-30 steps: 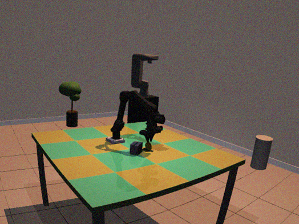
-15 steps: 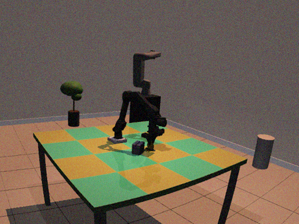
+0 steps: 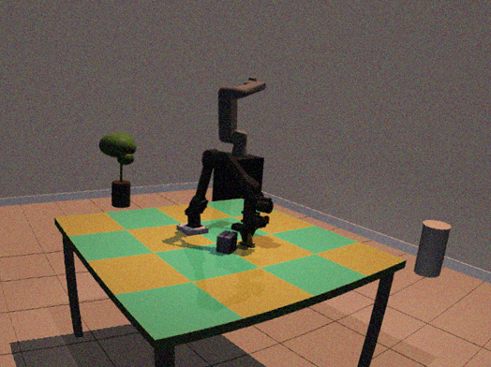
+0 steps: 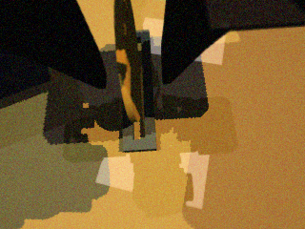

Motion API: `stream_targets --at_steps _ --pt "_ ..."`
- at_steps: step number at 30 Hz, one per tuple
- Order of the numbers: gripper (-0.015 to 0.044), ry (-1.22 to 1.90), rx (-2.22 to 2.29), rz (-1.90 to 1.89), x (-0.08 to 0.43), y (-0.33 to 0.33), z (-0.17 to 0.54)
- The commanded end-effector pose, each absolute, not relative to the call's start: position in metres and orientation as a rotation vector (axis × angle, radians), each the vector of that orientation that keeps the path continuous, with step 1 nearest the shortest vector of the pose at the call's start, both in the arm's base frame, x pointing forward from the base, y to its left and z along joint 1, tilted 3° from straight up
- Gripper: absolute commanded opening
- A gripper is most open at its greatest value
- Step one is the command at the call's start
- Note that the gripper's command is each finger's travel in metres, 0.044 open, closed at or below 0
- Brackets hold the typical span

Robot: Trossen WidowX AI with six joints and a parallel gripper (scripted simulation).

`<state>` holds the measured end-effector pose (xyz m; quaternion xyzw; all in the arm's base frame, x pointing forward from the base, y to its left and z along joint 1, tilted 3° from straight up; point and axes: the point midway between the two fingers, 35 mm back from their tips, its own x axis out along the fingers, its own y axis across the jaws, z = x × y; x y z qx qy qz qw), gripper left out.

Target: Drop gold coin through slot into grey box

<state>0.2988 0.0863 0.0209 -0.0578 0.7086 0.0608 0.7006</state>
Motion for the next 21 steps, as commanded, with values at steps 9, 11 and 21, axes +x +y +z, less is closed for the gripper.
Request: stream_targets --at_steps 9,11,21 --pt "0.0003 1.587 -0.129 0.139 0.2960 0.0859 0.0127" --pt "0.0000 1.587 -0.129 0.139 0.2960 0.0859 0.0127" --pt "0.0000 1.587 -0.129 0.139 0.2971 0.0862 0.0186"
